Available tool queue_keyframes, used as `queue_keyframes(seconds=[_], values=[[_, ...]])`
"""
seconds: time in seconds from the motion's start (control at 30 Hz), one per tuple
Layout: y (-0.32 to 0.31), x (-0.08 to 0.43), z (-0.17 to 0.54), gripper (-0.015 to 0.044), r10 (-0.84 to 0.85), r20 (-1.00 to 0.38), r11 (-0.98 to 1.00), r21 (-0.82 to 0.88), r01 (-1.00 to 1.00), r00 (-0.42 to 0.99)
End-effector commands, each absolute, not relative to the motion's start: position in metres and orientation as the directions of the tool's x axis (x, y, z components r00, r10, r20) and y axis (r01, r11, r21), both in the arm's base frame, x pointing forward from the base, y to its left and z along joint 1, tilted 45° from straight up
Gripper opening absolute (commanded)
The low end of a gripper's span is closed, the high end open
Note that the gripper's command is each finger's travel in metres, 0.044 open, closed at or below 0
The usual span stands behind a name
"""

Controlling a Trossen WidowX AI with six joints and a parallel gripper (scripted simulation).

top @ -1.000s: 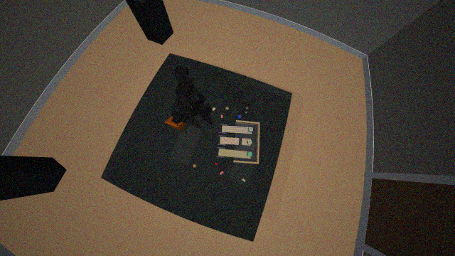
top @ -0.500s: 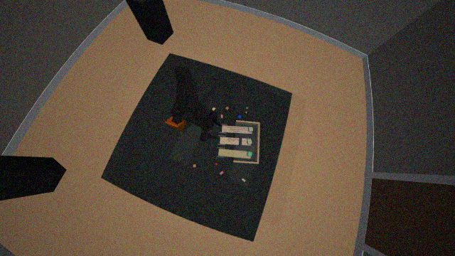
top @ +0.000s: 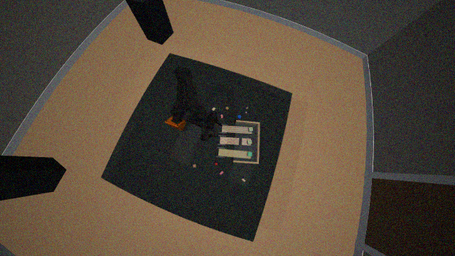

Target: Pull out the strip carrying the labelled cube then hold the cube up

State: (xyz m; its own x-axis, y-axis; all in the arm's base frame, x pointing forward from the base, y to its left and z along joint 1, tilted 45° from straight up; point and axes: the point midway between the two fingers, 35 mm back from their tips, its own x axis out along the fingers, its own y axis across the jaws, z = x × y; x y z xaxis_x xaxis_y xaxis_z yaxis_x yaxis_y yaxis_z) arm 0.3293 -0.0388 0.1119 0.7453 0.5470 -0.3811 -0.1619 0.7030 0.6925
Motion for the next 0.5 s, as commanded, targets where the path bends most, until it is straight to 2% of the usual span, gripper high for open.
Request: queue_keyframes(seconds=[0.0, 0.27, 0.4, 0.47], values=[[-0.033, 0.333, 0.110, 0.0321, 0.570, -0.396, 0.699, 0.695, -0.171, 0.720], [0.019, 0.365, 0.096, 0.0111, 0.682, -0.560, 0.714, 0.647, -0.267, 0.470], [0.048, 0.367, 0.089, 0.0006, 0.702, -0.656, 0.711, 0.621, -0.329, 0.277], [0.064, 0.364, 0.087, 0.0000, 0.706, -0.689, 0.694, 0.623, -0.361, 0.167]])
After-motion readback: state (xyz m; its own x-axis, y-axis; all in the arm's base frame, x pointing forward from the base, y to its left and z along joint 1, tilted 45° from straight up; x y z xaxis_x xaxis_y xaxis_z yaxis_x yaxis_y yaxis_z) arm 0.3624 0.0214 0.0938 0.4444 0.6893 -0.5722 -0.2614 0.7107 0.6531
